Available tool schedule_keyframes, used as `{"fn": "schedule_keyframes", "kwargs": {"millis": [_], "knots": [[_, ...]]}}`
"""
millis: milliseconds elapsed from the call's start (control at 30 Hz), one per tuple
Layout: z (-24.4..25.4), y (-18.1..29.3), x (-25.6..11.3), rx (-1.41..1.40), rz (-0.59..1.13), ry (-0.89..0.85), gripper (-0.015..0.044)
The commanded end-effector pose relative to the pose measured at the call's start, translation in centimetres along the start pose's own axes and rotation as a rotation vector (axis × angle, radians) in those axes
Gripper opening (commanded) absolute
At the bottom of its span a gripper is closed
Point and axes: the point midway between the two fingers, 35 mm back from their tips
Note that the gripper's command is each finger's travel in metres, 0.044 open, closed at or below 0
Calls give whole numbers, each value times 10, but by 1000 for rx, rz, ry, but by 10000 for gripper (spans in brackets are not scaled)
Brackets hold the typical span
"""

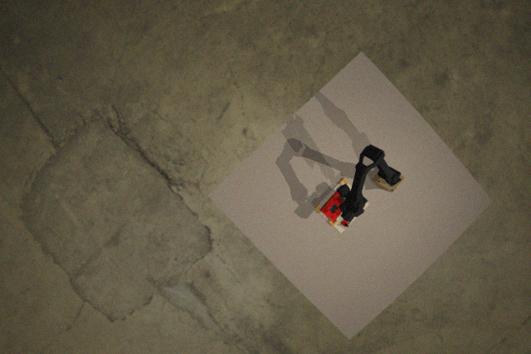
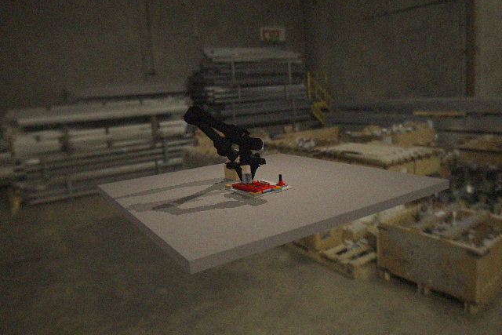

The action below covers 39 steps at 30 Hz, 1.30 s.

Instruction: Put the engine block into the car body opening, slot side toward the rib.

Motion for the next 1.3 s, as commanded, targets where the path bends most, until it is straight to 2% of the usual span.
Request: {"fn": "schedule_keyframes", "kwargs": {"millis": [0, 33, 233, 367, 400, 1267], "knots": [[0, 0, 0, -4, -3, 3, 177], [0, 0, 0, -4, -3, 3, 151], [0, 0, 0, -4, -3, 3, 111], [1, -1, -4, -4, -2, 1, 6], [1, -2, -7, -5, -2, -1, 0], [8, -7, -86, -7, 2, -17, 0]]}}
Point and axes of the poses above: the point midway between the two fingers, 35 mm back from their tips, its own x axis out along the fingers, its own z axis across the jaws, y = z × x, and after that the axes turned 4 degrees about x, right-handed
